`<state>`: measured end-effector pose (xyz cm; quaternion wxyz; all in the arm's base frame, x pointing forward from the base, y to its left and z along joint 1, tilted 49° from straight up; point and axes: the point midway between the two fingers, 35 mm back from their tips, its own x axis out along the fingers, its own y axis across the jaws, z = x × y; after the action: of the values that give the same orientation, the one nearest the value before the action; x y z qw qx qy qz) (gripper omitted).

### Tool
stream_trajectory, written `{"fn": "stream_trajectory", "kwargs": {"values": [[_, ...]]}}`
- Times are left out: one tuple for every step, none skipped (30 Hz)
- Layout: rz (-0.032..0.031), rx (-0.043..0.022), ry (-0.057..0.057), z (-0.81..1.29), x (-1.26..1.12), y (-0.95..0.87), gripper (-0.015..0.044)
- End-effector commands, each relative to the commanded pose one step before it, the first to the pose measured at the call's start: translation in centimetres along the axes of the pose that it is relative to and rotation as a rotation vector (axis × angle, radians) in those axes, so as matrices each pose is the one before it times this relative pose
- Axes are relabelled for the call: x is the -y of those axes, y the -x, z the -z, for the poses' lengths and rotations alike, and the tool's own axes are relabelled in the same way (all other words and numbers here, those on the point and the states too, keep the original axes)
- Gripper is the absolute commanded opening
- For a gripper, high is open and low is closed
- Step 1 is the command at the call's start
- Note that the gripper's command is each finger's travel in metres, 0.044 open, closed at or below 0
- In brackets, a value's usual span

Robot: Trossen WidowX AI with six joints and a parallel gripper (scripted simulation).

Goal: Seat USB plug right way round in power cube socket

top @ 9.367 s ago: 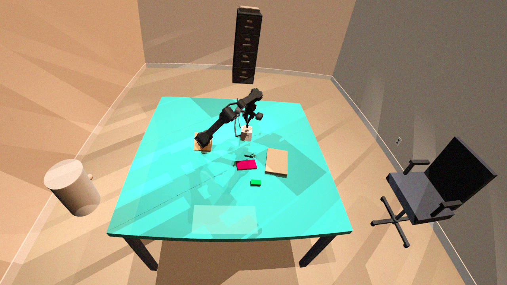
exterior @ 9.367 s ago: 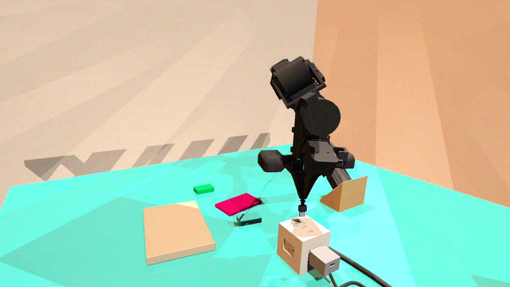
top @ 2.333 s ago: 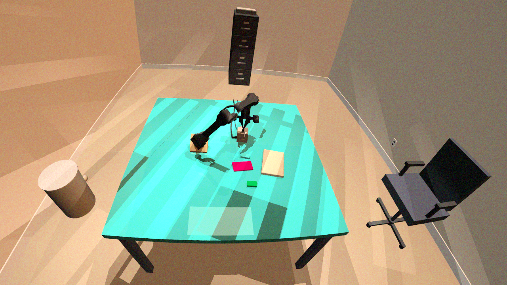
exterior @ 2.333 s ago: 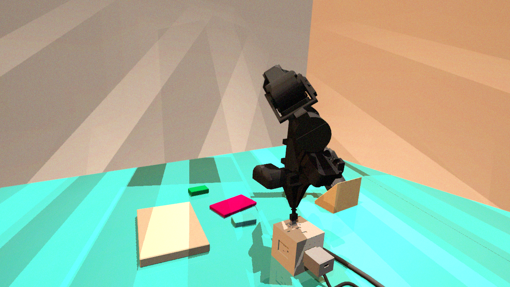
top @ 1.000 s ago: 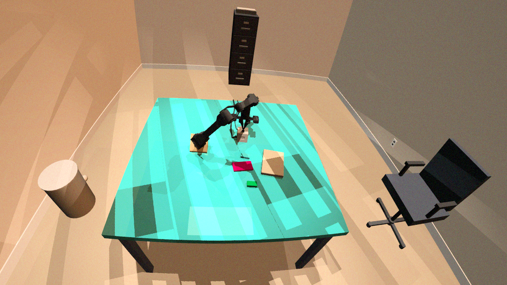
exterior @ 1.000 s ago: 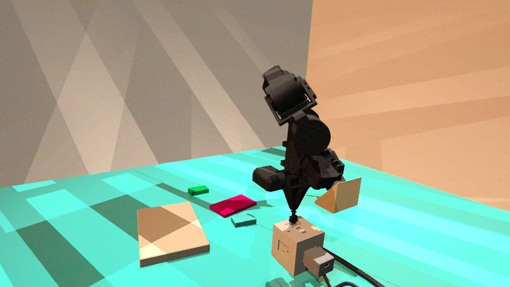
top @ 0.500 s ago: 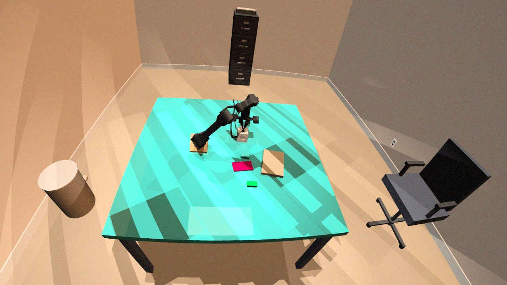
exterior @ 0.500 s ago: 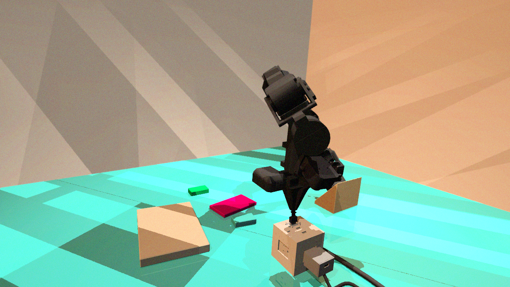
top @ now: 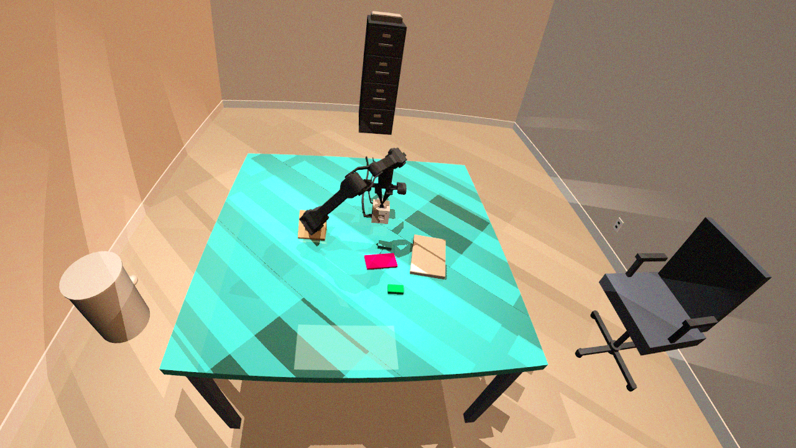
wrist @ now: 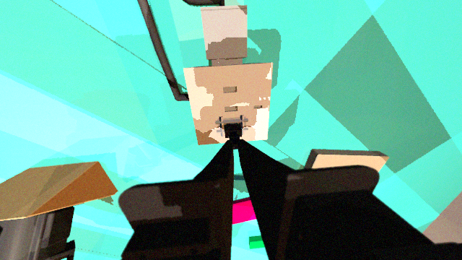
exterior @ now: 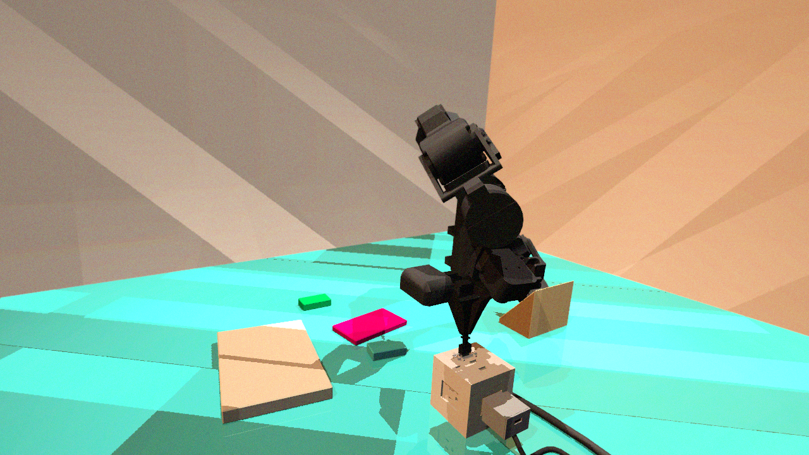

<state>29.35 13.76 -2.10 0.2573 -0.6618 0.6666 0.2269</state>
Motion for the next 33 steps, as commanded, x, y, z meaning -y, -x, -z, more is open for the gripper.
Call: {"fn": "stream_trajectory", "kwargs": {"values": [[0.00313,-0.00465,0.0039,0.052,-0.001,-0.163,0.0000],[0.00000,0.00000,0.0000,0.000,0.000,-0.012,0.0000],[0.00000,0.00000,0.0000,0.000,0.000,-0.012,0.0000],[0.00000,0.00000,0.0000,0.000,0.000,-0.012,0.0000],[0.00000,0.00000,0.0000,0.000,0.000,-0.012,0.0000],[0.00000,0.00000,0.0000,0.000,0.000,-0.012,0.0000],[0.00000,0.00000,0.0000,0.000,0.000,-0.012,0.0000],[0.00000,0.00000,0.0000,0.000,0.000,-0.012,0.0000],[0.00000,0.00000,0.0000,0.000,0.000,-0.012,0.0000],[0.00000,0.00000,0.0000,0.000,0.000,-0.012,0.0000],[0.00000,0.00000,0.0000,0.000,0.000,-0.012,0.0000],[0.00000,0.00000,0.0000,0.000,0.000,-0.012,0.0000],[0.00000,0.00000,0.0000,0.000,0.000,-0.012,0.0000],[0.00000,0.00000,0.0000,0.000,0.000,-0.012,0.0000],[0.00000,0.00000,0.0000,0.000,0.000,-0.012,0.0000],[0.00000,0.00000,0.0000,0.000,0.000,-0.012,0.0000],[0.00000,0.00000,0.0000,0.000,0.000,-0.012,0.0000],[0.00000,0.00000,0.0000,0.000,0.000,-0.012,0.0000],[0.00000,0.00000,0.0000,0.000,0.000,-0.012,0.0000],[0.00000,0.00000,0.0000,0.000,0.000,-0.012,0.0000],[0.00000,0.00000,0.0000,0.000,0.000,-0.012,0.0000],[0.00000,0.00000,0.0000,0.000,0.000,-0.012,0.0000],[0.00000,0.00000,0.0000,0.000,0.000,-0.012,0.0000],[0.00000,0.00000,0.0000,0.000,0.000,-0.012,0.0000],[0.00000,0.00000,0.0000,0.000,0.000,0.000,0.0000],[0.00000,0.00000,0.0000,0.000,0.000,0.000,0.0000],[0.00000,0.00000,0.0000,0.000,0.000,0.000,0.0000],[0.00000,0.00000,0.0000,0.000,0.000,0.000,0.0000],[0.00000,0.00000,0.0000,0.000,0.000,0.000,0.0000],[0.00000,0.00000,0.0000,0.000,0.000,0.000,0.0000],[0.00000,0.00000,0.0000,0.000,0.000,0.000,0.0000],[0.00000,0.00000,0.0000,0.000,0.000,0.000,0.0000],[0.00000,0.00000,0.0000,0.000,0.000,0.000,0.0000]]}}
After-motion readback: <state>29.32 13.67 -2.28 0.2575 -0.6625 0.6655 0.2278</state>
